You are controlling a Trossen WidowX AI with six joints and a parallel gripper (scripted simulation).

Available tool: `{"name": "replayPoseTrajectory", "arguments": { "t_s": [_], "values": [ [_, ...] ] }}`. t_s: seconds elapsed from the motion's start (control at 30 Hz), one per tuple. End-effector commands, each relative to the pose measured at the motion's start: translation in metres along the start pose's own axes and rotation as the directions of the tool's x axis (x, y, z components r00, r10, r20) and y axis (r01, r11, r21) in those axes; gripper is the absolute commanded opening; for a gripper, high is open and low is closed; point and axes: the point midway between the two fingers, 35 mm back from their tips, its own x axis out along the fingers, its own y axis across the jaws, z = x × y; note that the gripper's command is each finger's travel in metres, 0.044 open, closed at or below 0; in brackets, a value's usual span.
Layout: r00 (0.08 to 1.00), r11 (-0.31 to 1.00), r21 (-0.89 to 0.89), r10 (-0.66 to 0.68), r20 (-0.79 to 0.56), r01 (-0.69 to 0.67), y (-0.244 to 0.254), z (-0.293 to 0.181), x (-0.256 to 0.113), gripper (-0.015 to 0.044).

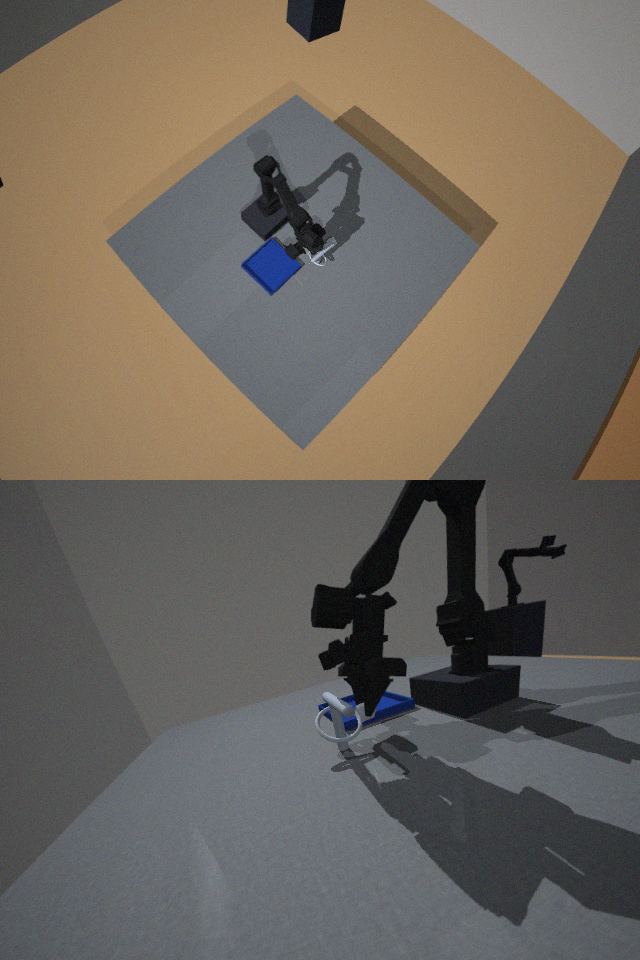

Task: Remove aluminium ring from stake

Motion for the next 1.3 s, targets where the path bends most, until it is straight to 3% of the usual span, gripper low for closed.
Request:
{"name": "replayPoseTrajectory", "arguments": {
  "t_s": [0.0,1.27],
  "values": [
    [0.999,1.0,0.009,0.028,-0.026,-0.027,-0.003,0.005,-0.006,0.0],
    [0.995,0.995,0.031,0.093,-0.021,-0.093,-0.017,0.009,-0.022,0.0]
  ]
}}
